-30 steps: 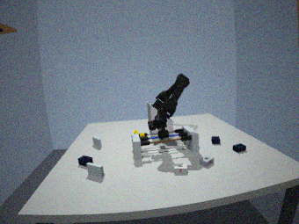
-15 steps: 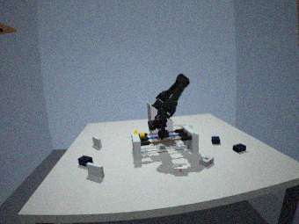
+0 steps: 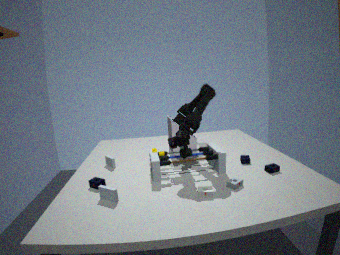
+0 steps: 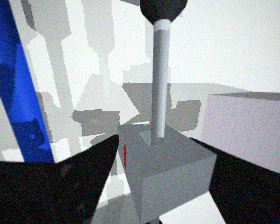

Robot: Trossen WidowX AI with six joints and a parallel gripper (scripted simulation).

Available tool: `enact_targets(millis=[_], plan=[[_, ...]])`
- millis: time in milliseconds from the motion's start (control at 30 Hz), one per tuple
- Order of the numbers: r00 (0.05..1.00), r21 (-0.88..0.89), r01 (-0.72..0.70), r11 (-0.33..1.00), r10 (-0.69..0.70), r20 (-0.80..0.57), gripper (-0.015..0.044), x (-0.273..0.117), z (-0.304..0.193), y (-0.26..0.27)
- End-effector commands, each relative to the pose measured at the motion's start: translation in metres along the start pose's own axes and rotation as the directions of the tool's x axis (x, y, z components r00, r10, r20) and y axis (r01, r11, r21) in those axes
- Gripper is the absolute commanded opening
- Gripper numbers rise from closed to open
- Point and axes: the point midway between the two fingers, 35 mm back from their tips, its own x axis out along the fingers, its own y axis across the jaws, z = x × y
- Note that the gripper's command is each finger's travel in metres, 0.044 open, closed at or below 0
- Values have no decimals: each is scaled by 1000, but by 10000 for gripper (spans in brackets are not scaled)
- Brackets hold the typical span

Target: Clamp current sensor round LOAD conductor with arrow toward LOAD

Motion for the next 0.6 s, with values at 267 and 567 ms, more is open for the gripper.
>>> enact_targets(millis=[267,567], plan=[[1000,0,0,1000,0,0,0,1,0,1],[1000,1,2,1000,-2,-1,157,0,0,0]])
